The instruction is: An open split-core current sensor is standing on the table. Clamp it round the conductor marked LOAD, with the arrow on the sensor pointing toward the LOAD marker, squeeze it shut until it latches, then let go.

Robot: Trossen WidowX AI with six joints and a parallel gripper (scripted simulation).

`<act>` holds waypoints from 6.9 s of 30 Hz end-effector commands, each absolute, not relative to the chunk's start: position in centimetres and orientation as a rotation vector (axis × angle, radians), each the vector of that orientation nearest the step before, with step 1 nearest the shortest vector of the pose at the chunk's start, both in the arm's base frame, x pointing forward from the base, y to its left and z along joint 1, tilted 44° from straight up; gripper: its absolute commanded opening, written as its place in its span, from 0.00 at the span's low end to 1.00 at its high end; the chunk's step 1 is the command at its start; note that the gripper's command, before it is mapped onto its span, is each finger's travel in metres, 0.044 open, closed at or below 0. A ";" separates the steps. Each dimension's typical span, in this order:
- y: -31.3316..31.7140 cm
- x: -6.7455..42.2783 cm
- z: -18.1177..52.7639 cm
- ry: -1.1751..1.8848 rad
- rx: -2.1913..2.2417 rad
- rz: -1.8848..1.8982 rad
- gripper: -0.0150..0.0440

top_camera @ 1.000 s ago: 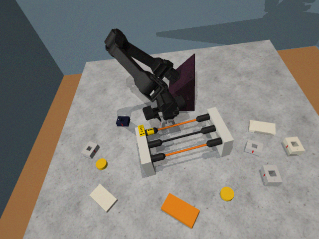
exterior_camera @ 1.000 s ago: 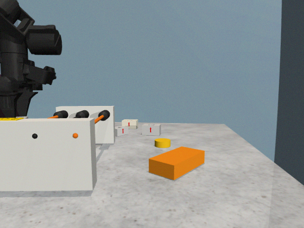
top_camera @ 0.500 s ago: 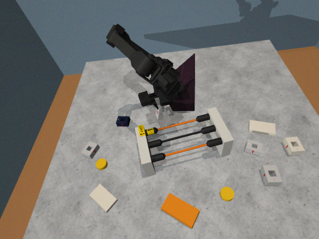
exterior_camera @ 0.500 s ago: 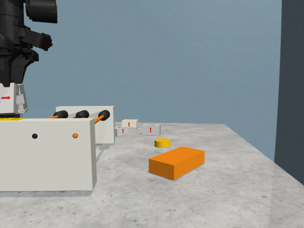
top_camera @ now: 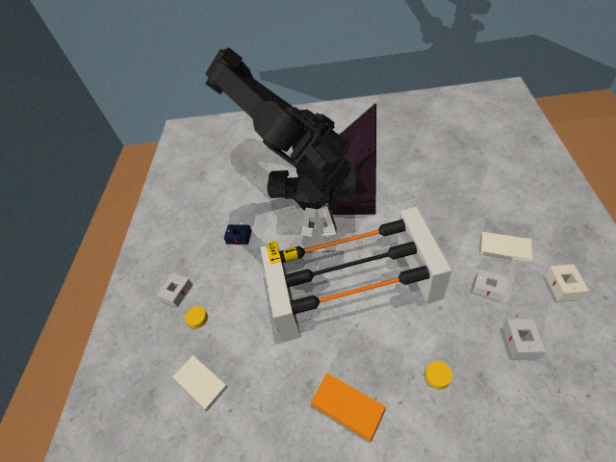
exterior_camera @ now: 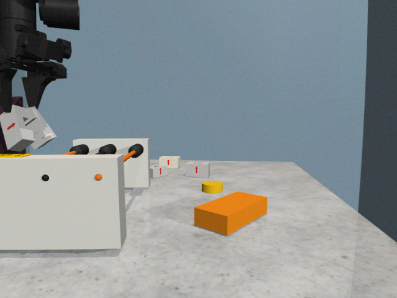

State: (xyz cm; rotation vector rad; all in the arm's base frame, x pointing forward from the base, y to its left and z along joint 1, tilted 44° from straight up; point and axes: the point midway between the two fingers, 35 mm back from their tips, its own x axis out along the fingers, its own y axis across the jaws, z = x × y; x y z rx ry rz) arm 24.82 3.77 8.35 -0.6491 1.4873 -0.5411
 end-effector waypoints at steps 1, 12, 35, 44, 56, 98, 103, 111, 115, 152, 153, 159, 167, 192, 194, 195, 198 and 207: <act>4.0 25.5 8.4 1.423 -0.523 -0.643 0.25; 4.2 26.7 8.0 1.251 -0.208 -0.900 0.25; 4.4 28.8 7.1 0.844 0.380 -1.298 0.25; 3.8 28.9 6.5 0.844 0.381 -1.298 0.25; 2.4 29.0 5.0 0.844 0.381 -1.297 0.25; 0.8 29.1 3.4 0.840 0.392 -1.302 0.25; 0.8 29.1 3.4 0.840 0.392 -1.302 0.25; 0.8 29.1 3.4 0.840 0.392 -1.302 0.25; 0.8 29.1 3.4 0.840 0.392 -1.302 0.25; -2.3 29.3 0.6 0.844 0.372 -1.313 1.00; -2.4 29.3 0.5 0.844 0.372 -1.313 1.00; -2.9 29.3 0.0 0.844 0.372 -1.313 1.00; -3.8 29.3 -1.0 0.844 0.372 -1.313 1.00; -4.2 29.5 -1.3 0.839 0.384 -1.315 0.81; -4.2 29.5 -1.3 0.839 0.384 -1.315 0.79; -4.2 29.5 -1.3 0.839 0.384 -1.315 0.77; -4.2 29.5 -1.3 0.839 0.384 -1.315 0.74; -4.2 29.5 -1.3 0.839 0.384 -1.315 0.34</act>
